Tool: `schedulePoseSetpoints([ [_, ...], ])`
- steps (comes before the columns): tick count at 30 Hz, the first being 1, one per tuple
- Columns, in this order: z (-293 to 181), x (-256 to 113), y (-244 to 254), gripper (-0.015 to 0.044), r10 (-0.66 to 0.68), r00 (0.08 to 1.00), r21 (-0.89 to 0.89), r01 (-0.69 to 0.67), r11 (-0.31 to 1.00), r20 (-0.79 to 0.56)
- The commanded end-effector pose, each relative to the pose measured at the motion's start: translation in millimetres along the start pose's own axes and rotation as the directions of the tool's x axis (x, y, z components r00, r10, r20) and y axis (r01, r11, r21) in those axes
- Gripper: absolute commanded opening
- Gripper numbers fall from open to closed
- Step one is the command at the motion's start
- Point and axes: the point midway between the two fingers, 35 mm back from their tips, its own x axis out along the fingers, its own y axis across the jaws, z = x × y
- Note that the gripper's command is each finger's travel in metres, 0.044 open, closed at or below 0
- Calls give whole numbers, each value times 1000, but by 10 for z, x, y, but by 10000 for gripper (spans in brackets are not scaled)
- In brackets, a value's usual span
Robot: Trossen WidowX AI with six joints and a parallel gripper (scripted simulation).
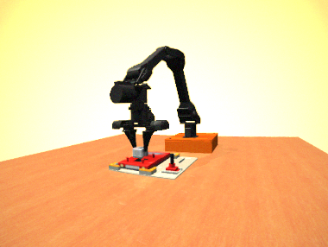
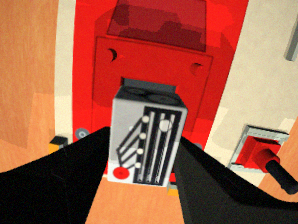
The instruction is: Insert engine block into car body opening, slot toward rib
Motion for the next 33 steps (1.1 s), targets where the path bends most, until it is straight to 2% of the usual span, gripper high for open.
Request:
schedulePoseSetpoints([
  [1, 1, 15, 2, 160, 2, 1000, 8, -2, 1000, 1],
  [33, -1, 83, 1, 160, 2, 1000, 3, -2, 1000, 1],
])
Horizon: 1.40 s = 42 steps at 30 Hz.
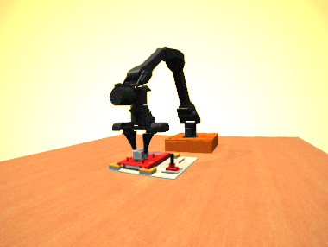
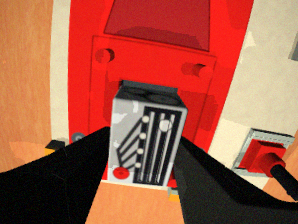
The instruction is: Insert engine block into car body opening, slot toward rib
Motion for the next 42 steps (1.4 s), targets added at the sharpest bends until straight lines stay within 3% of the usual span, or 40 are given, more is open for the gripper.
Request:
schedulePoseSetpoints([
  [1, 1, 15, 2, 160, 2, 1000, 0, -2, 1000, 1],
  [41, 1, 101, 1, 160, 2, 1000, -6, -2, 1000, 1],
  [42, -1, 88, -1, 186, 0, 1000, -1, 0, 1000, 0],
])
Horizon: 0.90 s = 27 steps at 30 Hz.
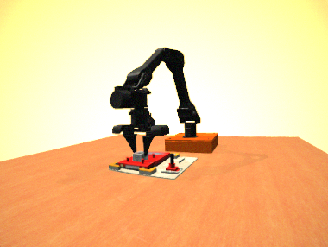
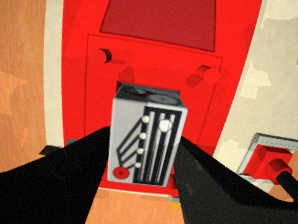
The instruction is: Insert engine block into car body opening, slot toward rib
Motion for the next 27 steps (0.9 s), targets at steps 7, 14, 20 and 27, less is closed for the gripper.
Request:
schedulePoseSetpoints([
  [7, 0, -1, 0, 370, 0, 1000, 0, 0, 1000, 0],
  [14, 0, -1, 0, 440, 0, 1000, 0, 0, 1000, 0],
  [20, 0, -1, 0, 440, 0, 1000, 0, 0, 1000, 0],
  [27, -1, -143, -2, 440, 2, 1000, -5, -2, 1000, 1],
])
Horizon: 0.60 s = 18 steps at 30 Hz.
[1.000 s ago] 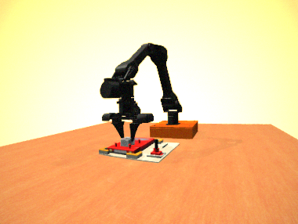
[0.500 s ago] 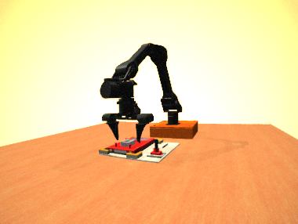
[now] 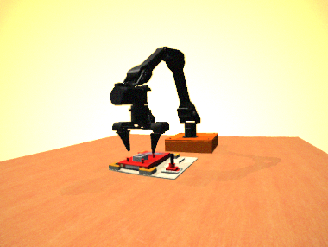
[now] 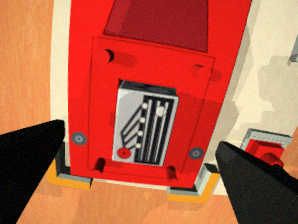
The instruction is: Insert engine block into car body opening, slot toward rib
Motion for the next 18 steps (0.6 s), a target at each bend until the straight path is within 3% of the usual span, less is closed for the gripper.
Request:
schedulePoseSetpoints([
  [1, -7, -44, 3, 440, 3, 1000, -3, -3, 1000, -5],
  [2, -7, -44, 3, 440, 3, 1000, -3, -3, 1000, -5],
  [18, -7, -44, 3, 20, 3, 1000, -3, -3, 1000, -5],
])
